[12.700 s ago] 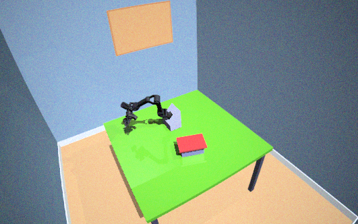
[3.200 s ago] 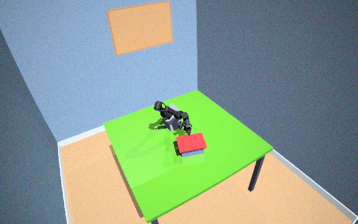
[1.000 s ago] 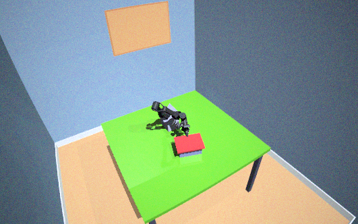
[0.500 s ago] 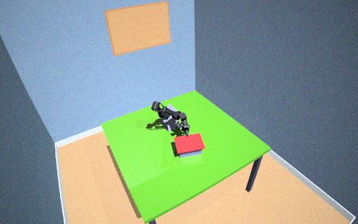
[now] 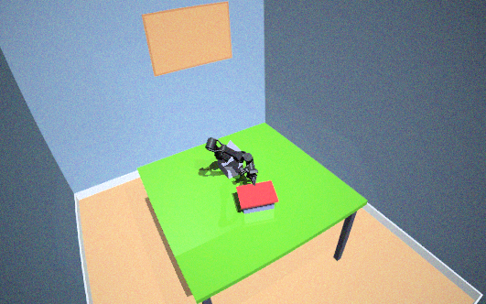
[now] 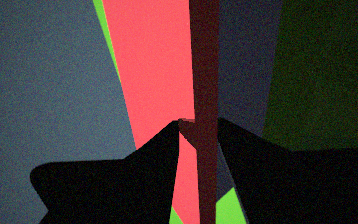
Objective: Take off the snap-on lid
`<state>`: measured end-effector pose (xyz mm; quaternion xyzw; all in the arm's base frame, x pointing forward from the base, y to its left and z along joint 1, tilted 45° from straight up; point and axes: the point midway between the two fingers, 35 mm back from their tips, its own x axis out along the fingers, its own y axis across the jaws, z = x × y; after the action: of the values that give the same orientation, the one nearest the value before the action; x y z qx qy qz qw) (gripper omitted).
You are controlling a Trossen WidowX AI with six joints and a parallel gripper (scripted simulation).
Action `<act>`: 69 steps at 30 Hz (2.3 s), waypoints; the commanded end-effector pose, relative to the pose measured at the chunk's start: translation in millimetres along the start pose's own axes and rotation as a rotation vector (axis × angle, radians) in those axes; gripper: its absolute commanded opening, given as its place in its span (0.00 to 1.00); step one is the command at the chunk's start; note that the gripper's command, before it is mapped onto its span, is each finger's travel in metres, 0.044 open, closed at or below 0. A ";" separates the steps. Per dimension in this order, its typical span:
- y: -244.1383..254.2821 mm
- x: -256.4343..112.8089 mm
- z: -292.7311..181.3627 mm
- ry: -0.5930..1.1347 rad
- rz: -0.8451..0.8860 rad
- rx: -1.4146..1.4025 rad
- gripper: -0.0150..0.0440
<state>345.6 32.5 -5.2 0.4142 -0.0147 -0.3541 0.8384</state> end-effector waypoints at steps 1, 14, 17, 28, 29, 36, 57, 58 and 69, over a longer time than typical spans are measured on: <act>0.5 1.0 0.2 0.000 0.000 -0.002 0.25; 3.9 -2.2 -0.1 -0.001 0.002 0.000 0.25; 7.0 -4.7 -0.1 -0.001 0.002 0.001 0.25; 19.5 -12.3 -0.2 -0.001 0.002 0.001 0.25; 20.7 -12.9 -0.3 -0.001 0.002 0.001 0.25; 29.3 -16.9 -0.3 -0.001 0.002 0.001 0.25; 57.9 -25.7 -0.4 -0.001 0.002 0.002 0.25; 59.4 -25.9 -0.4 -0.001 0.002 0.002 0.25; 76.4 -28.2 -0.3 0.000 0.002 0.002 0.25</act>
<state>364.1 73.2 47.5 0.4062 -0.0119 -0.3597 0.8399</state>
